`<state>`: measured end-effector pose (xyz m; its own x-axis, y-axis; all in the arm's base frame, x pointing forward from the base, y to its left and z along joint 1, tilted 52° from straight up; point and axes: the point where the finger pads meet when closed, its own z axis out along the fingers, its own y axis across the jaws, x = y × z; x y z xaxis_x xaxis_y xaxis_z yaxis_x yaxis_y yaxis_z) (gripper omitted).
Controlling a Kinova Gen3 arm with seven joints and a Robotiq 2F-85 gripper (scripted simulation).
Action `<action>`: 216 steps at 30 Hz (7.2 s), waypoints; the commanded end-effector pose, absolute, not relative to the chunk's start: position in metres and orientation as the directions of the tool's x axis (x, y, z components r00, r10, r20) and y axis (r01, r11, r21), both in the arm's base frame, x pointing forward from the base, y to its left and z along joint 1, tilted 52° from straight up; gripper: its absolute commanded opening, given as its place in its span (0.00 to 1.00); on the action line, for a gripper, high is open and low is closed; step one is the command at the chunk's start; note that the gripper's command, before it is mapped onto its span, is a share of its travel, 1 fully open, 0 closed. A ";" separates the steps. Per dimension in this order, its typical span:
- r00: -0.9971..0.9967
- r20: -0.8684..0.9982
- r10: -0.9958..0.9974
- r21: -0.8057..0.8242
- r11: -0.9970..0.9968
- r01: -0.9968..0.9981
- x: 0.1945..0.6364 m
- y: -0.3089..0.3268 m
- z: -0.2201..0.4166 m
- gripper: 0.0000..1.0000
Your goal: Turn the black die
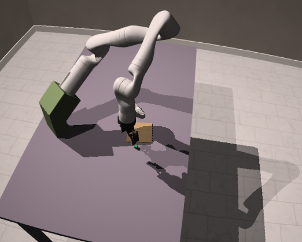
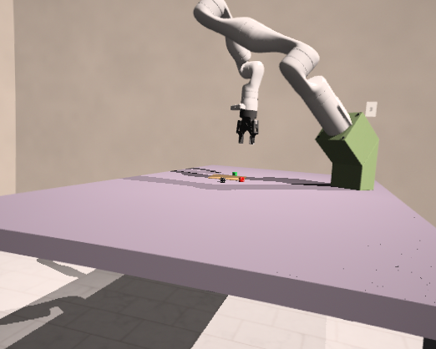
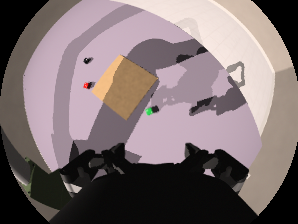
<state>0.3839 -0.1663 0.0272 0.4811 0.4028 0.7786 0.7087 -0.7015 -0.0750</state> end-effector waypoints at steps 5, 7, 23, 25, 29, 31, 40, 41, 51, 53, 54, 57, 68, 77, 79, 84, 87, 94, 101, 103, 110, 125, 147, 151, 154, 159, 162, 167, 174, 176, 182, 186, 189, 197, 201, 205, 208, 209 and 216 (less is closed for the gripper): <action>0.482 0.780 0.399 -0.085 -0.695 0.714 0.405 -0.135 -0.002 1.00; 0.482 0.780 0.399 -0.085 -0.695 0.714 0.413 -0.126 -0.012 1.00; 0.482 0.780 0.399 -0.085 -0.695 0.714 0.432 -0.105 -0.035 1.00; 0.482 0.780 0.399 -0.085 -0.695 0.714 0.432 -0.105 -0.035 1.00; 0.482 0.780 0.399 -0.085 -0.695 0.714 0.432 -0.105 -0.035 1.00; 0.482 0.780 0.399 -0.085 -0.695 0.714 0.432 -0.105 -0.035 1.00; 0.482 0.780 0.399 -0.085 -0.695 0.714 0.432 -0.105 -0.035 1.00; 0.482 0.780 0.399 -0.085 -0.695 0.714 0.432 -0.105 -0.035 1.00; 0.482 0.780 0.399 -0.085 -0.695 0.714 0.432 -0.105 -0.035 1.00; 0.482 0.780 0.399 -0.085 -0.695 0.714 0.432 -0.105 -0.035 1.00; 0.482 0.780 0.399 -0.085 -0.695 0.714 0.432 -0.105 -0.035 1.00; 0.482 0.780 0.399 -0.085 -0.695 0.714 0.432 -0.105 -0.035 1.00; 0.482 0.780 0.399 -0.085 -0.695 0.714 0.430 -0.102 -0.033 1.00; 0.482 0.780 0.399 -0.085 -0.695 0.714 0.421 -0.086 -0.026 1.00; 0.482 0.780 0.399 -0.085 -0.695 0.714 0.417 -0.080 -0.023 1.00; 0.482 0.780 0.399 -0.085 -0.695 0.714 0.411 -0.070 -0.018 1.00; 0.482 0.780 0.399 -0.085 -0.695 0.714 0.404 -0.059 -0.013 1.00; 0.482 0.780 0.399 -0.085 -0.695 0.714 0.387 -0.030 0.001 1.00; 0.482 0.780 0.399 -0.085 -0.695 0.714 0.374 -0.009 0.010 1.00; 0.482 0.780 0.399 -0.085 -0.695 0.714 0.370 -0.001 0.014 1.00; 0.482 0.780 0.399 -0.085 -0.695 0.714 0.355 0.023 0.026 1.00; 0.479 0.782 0.399 -0.091 -0.687 0.721 0.338 0.051 0.039 1.00; 0.477 0.785 0.396 -0.101 -0.677 0.729 0.334 0.058 0.042 1.00; 0.477 0.785 0.396 -0.101 -0.677 0.729 0.334 0.058 0.042 1.00; 0.477 0.785 0.396 -0.101 -0.677 0.729 0.334 0.058 0.042 1.00; 0.477 0.785 0.396 -0.101 -0.677 0.729 0.334 0.058 0.042 1.00; 0.477 0.785 0.396 -0.101 -0.677 0.729 0.334 0.058 0.042 1.00; 0.477 0.785 0.396 -0.101 -0.677 0.729 0.334 0.058 0.042 1.00; 0.477 0.785 0.396 -0.101 -0.677 0.729 0.334 0.058 0.042 1.00; 0.477 0.785 0.396 -0.101 -0.677 0.729 0.334 0.058 0.042 1.00; 0.475 0.785 0.398 -0.096 -0.679 0.728 0.335 0.059 0.044 1.00; 0.473 0.784 0.402 -0.090 -0.681 0.727 0.337 0.060 0.046 1.00; 0.471 0.783 0.407 -0.082 -0.683 0.726 0.339 0.062 0.050 1.00; 0.471 0.783 0.407 -0.089 -0.675 0.732 0.352 0.086 0.083 1.00; 0.470 0.783 0.407 -0.090 -0.674 0.733 0.355 0.092 0.092 1.00; 0.470 0.783 0.407 -0.090 -0.674 0.733 0.359 0.102 0.105 1.00; 0.471 0.784 0.405 -0.091 -0.675 0.732 0.361 0.107 0.111 1.00; 0.472 0.784 0.404 -0.092 -0.676 0.731 0.361 0.108 0.112 1.00; 0.472 0.784 0.403 -0.092 -0.677 0.730 0.362 0.110 0.115 1.00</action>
<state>0.3616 0.1104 0.1138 0.4756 0.4002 0.7833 0.7300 -0.6764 -0.0976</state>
